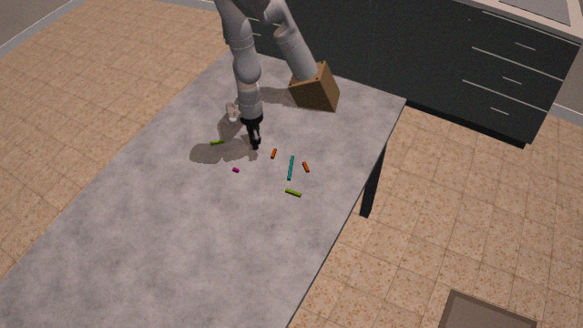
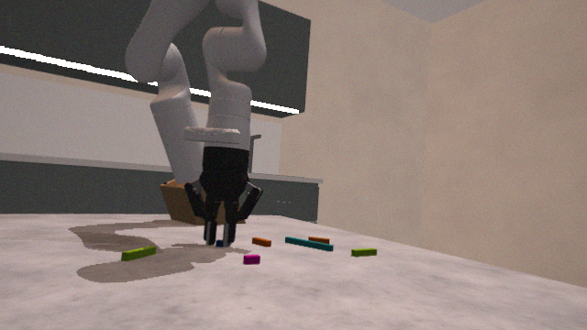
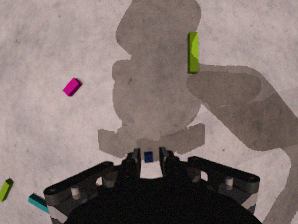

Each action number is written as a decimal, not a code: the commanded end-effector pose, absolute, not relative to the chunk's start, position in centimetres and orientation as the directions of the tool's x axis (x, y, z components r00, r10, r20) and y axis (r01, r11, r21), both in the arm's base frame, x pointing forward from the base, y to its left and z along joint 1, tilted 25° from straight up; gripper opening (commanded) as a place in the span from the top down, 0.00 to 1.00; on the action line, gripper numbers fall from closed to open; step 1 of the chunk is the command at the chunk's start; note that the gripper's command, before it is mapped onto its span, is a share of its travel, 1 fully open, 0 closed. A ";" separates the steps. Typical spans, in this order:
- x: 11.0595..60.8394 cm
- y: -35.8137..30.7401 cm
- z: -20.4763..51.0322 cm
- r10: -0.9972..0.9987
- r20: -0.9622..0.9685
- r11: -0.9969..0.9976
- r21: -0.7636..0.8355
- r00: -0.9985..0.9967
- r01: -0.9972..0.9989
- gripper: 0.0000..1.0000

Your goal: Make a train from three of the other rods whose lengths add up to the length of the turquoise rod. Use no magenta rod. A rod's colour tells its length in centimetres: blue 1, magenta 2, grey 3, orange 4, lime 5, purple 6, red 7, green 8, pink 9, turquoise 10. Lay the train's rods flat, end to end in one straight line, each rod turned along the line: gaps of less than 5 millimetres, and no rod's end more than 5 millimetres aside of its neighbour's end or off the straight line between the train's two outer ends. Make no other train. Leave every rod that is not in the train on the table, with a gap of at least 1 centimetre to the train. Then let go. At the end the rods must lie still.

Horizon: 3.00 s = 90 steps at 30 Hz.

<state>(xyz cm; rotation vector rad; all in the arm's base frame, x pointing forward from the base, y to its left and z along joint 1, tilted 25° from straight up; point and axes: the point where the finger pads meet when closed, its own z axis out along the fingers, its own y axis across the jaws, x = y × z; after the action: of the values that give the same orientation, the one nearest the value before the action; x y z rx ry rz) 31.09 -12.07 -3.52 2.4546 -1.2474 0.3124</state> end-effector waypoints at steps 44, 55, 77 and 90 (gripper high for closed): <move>31.3 -12.0 -3.6 -0.724 0.356 -0.549 0.222 0.591 -0.806 0.95; 31.3 -12.0 -3.6 -0.724 0.356 -0.549 0.222 0.591 -0.806 0.95; 31.1 -11.5 -2.6 -0.727 0.352 -0.548 0.221 0.590 -0.807 0.95; 31.1 -10.3 -0.1 -0.726 0.353 -0.548 0.220 0.590 -0.807 0.95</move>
<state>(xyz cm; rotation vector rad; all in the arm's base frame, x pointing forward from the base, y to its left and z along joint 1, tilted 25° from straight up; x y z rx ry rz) 31.05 -11.23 -0.78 2.4530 -1.2583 0.3146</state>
